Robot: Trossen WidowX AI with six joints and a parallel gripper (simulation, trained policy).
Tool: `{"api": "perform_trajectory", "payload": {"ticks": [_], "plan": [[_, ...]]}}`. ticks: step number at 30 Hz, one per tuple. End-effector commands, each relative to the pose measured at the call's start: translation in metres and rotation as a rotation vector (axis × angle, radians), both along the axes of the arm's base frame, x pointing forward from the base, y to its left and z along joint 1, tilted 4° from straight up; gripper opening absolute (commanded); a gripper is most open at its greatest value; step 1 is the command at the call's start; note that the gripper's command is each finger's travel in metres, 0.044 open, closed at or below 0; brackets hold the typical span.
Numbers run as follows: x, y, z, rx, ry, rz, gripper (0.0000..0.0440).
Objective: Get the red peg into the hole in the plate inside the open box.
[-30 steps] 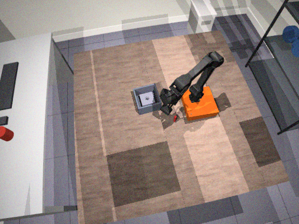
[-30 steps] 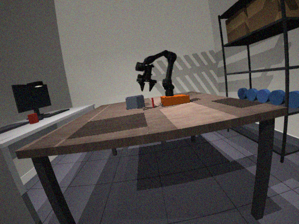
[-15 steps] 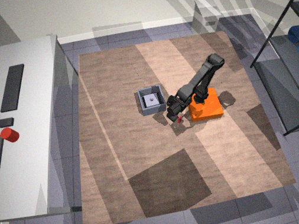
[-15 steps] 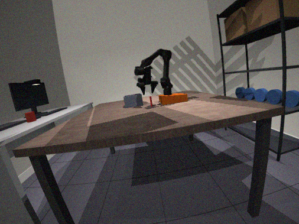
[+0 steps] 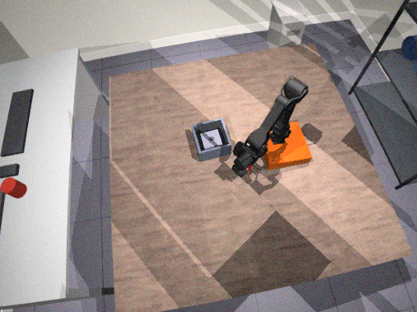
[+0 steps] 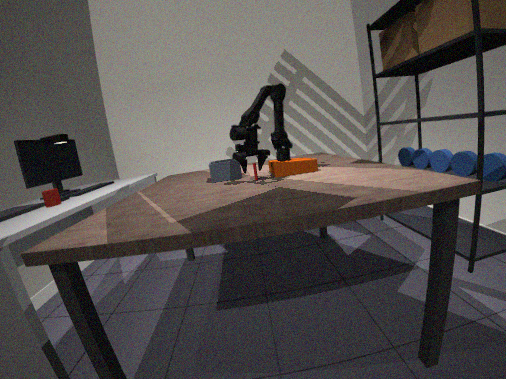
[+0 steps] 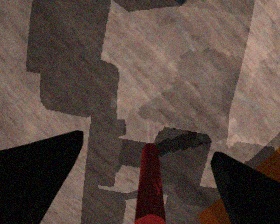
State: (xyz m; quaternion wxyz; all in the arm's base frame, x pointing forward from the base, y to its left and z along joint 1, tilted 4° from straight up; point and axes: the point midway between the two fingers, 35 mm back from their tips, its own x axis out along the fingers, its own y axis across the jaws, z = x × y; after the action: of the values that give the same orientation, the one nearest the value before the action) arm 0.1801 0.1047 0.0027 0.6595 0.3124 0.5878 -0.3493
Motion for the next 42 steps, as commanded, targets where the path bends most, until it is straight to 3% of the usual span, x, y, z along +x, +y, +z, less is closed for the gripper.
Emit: {"api": "perform_trajectory", "payload": {"ticks": [1,16,42], "plan": [[-0.004,0.001,-0.012,0.009,0.008,-0.018,0.0382],[-0.01,0.004,-0.019,0.064,0.098,-0.037,0.0001],[0.037,-0.028,0.053,-0.075,-0.095,0.12,0.0]]}}
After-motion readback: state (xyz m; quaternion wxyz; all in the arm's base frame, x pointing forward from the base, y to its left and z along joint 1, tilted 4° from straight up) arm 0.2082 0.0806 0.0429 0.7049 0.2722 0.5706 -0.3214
